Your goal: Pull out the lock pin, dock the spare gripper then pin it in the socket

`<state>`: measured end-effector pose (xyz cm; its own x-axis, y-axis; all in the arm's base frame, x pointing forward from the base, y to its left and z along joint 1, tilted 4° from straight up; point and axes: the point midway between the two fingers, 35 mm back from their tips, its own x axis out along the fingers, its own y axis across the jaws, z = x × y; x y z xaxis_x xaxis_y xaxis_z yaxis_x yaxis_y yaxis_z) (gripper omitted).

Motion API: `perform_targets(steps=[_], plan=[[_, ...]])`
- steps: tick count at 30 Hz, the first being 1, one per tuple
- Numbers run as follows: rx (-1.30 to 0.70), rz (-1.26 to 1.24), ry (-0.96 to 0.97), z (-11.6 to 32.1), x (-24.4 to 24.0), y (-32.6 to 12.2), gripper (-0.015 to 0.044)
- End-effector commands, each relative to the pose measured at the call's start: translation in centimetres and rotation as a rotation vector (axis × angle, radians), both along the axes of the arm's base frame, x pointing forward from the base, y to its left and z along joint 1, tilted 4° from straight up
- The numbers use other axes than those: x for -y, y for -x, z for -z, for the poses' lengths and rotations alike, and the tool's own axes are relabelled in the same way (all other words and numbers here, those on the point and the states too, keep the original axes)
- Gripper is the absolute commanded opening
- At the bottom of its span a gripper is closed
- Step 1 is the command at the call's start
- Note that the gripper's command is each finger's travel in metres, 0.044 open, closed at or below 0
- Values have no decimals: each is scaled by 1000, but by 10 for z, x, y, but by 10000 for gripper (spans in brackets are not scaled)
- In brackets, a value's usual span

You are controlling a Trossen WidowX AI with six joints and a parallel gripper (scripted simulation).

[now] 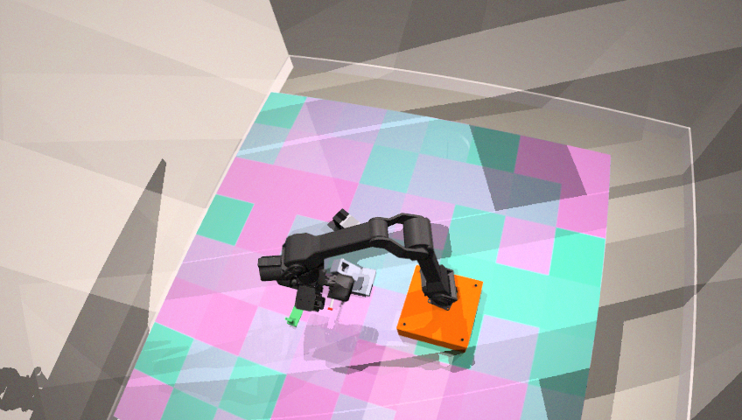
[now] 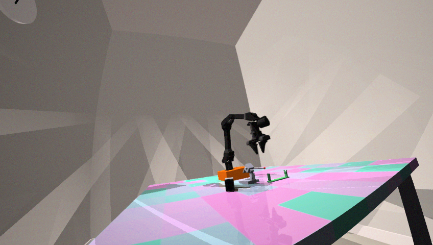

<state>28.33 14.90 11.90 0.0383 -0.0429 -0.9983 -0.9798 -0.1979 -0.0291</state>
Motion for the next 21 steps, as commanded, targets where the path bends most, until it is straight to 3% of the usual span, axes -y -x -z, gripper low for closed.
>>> perform_targets(steps=[1,4,21], plan=[[-21,-7,5,32,3,6,300],[-23,-5,4,55,6,10,300],[-23,-5,4,77,6,8,300]])
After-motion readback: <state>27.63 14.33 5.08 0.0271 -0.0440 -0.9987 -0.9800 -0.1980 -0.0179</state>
